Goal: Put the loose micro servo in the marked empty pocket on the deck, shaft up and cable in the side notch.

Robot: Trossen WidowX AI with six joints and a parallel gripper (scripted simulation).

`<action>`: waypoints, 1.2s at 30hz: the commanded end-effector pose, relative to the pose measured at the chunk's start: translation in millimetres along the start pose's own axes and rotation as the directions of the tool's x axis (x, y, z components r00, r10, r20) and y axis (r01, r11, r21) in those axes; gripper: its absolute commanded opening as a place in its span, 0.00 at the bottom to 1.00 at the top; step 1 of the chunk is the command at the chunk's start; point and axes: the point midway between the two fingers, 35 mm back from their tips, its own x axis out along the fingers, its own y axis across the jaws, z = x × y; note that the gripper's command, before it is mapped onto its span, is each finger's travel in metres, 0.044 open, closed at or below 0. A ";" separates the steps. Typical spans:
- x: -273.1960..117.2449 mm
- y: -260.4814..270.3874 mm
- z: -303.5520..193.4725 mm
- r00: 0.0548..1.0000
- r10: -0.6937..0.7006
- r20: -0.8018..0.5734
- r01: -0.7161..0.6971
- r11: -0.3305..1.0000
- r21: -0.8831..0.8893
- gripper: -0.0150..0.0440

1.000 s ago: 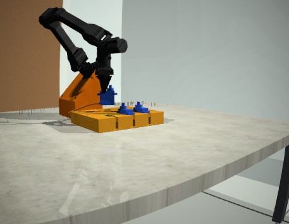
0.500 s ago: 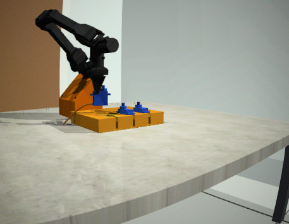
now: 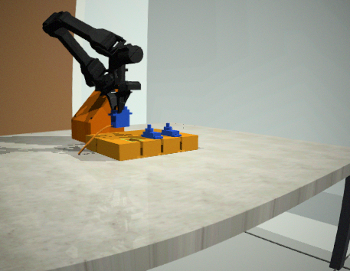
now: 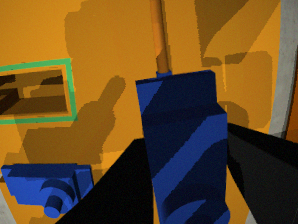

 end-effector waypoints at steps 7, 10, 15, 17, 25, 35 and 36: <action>-0.2 -0.3 1.0 1.000 0.000 0.005 0.002 0.932 -0.363 0.25; -0.3 -0.3 1.0 1.000 0.000 0.005 0.002 0.889 -0.457 0.25; -0.3 -0.3 1.0 1.000 0.000 0.005 0.003 0.798 -0.603 0.25; -0.3 -0.3 1.0 1.000 0.000 0.005 0.004 0.754 -0.656 0.25; -0.3 -0.3 1.0 1.000 0.000 0.005 0.005 0.547 -0.837 0.25; -0.3 -0.3 1.0 1.000 0.000 0.005 0.005 0.232 -0.973 0.25; -0.3 -0.3 1.0 1.000 0.000 0.005 0.005 0.198 -0.980 0.25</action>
